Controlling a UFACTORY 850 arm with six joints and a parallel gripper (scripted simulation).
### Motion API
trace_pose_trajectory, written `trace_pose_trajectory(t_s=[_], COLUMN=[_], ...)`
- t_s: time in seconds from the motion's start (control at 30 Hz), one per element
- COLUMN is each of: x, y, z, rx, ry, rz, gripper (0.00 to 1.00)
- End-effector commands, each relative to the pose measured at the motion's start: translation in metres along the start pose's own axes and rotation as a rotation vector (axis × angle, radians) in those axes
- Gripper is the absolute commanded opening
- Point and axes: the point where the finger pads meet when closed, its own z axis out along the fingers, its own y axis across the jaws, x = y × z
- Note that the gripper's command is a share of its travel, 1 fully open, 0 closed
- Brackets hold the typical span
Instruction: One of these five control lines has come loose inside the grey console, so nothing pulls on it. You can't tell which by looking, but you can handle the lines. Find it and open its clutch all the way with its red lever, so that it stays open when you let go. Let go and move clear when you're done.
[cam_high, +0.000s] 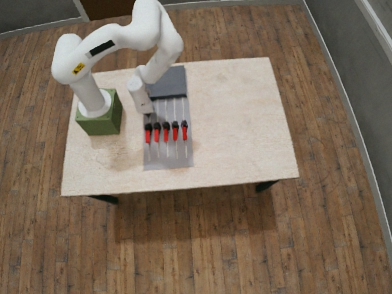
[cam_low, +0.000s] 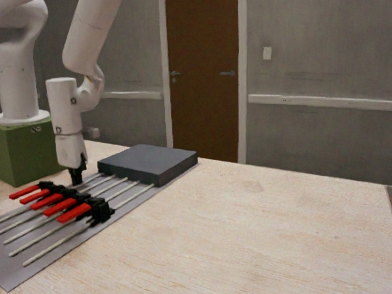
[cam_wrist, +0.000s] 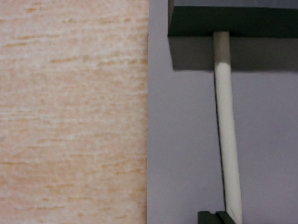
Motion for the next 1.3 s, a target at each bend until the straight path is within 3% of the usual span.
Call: trace_pose_trajectory(t_s=[0.0, 1.27], x=[0.000, 0.000], y=[0.003, 0.021], z=[0.000, 0.000], rx=[0.000, 0.000], ry=[0.000, 0.000], rz=[0.000, 0.000], gripper=[0.00, 0.00])
